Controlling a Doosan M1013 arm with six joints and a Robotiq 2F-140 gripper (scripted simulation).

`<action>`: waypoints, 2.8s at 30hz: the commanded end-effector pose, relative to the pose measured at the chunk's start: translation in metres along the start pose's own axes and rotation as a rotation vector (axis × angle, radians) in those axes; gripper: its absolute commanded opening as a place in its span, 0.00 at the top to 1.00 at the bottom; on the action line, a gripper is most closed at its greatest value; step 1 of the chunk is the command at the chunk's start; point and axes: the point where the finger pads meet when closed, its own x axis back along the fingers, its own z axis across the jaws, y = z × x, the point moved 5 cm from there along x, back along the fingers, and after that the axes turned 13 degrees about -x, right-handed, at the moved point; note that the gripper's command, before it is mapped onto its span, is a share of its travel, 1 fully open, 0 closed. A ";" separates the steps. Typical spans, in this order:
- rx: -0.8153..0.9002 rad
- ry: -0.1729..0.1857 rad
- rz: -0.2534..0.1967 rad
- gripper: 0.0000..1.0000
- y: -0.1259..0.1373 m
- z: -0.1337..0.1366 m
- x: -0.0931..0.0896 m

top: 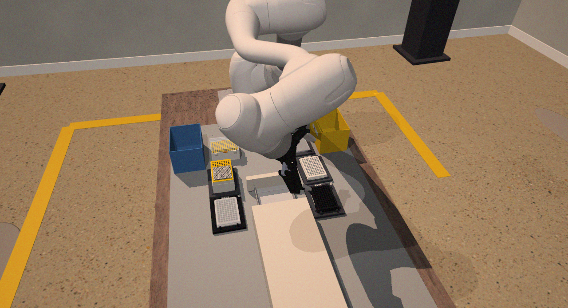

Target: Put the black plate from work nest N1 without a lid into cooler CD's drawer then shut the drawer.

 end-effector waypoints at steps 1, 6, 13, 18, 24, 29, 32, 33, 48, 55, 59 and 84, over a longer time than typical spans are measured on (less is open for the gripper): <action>0.000 0.000 0.000 0.00 0.000 0.000 0.000; 0.000 0.000 0.000 0.00 0.000 0.000 0.000; 0.000 0.000 0.000 0.00 0.000 0.000 0.000; 0.031 -0.012 0.003 1.00 -0.003 0.004 -0.002; 0.218 -0.080 0.029 1.00 -0.022 0.026 -0.015; 0.366 -0.129 0.061 1.00 -0.040 0.042 -0.026; 0.445 -0.154 0.081 1.00 -0.051 0.051 -0.032; 0.445 -0.154 0.081 1.00 -0.051 0.051 -0.032; 0.792 -0.241 0.200 1.00 -0.103 0.087 -0.065; 0.907 -0.261 0.248 1.00 -0.123 0.099 -0.077; 0.993 -0.274 0.286 1.00 -0.139 0.108 -0.086; 1.490 -0.294 0.538 1.00 -0.227 0.150 -0.142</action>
